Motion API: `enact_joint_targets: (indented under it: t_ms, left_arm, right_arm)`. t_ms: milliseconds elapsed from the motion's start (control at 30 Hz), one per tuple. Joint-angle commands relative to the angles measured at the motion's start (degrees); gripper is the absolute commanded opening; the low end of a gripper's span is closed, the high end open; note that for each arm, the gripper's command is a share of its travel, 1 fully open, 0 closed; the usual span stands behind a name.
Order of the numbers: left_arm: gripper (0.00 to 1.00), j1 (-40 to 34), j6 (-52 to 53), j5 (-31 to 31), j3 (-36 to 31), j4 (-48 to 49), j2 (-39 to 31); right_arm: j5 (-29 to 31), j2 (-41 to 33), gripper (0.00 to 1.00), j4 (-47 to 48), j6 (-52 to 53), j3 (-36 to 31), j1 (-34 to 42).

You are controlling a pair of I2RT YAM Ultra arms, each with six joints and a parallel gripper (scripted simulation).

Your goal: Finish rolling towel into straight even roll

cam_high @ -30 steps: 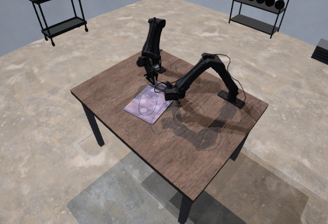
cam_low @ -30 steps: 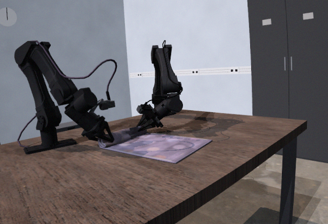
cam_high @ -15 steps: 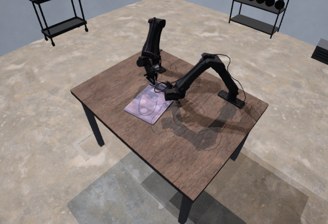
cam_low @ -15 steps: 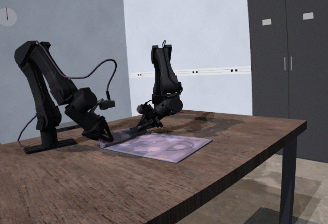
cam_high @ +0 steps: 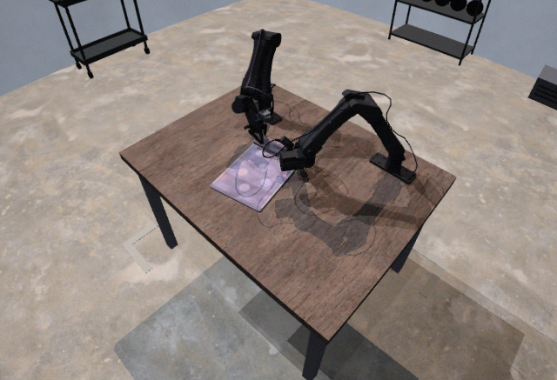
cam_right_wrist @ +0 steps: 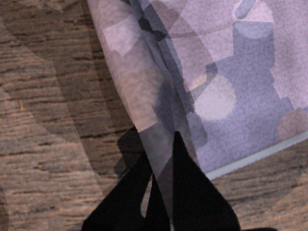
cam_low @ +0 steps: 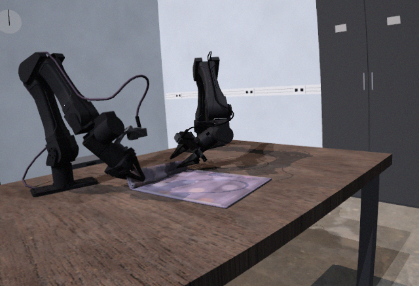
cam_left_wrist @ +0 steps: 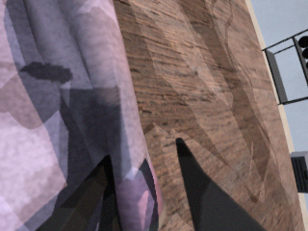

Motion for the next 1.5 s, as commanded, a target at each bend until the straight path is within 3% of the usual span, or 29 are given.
enact_joint_targets:
  t_ms: [0, 267, 567, 867, 1033, 1267, 1467]
  left_arm:
    - [0.48, 0.1, 0.6, -3.5, 1.0, -1.3, 0.7]
    - [0.85, 0.2, 0.8, -3.4, 1.5, -2.8, -0.1]
    - [0.85, 2.9, 4.8, -3.5, 3.3, -8.7, -1.0]
    - [0.85, 8.2, 13.4, -4.2, 9.4, -21.5, -1.0]
    - [0.85, 8.5, 14.8, -4.5, 10.8, -23.5, -0.4]
    - [0.88, 5.9, 10.9, -9.1, 4.6, -13.5, -6.8]
    - [0.91, 1.0, 6.3, -18.0, -4.3, 0.3, -16.3]
  right_arm:
    - [-0.3, 0.5, 0.15, 0.6, 0.5, 1.4, 0.7]
    - [-0.3, 0.5, 0.15, 0.6, 0.5, 1.4, 0.7]
    - [-0.9, 2.4, 0.15, -2.6, 0.5, 3.7, 0.4]
    - [-2.7, 9.4, 0.15, -13.8, 0.6, 11.9, -0.7]
    - [-3.6, 13.2, 0.15, -19.1, 0.2, 15.9, -1.2]
    - [-5.3, 22.1, 0.15, -31.1, -0.2, 25.1, -2.2]
    - [-6.5, 30.7, 0.15, -42.0, -1.1, 33.4, -2.9]
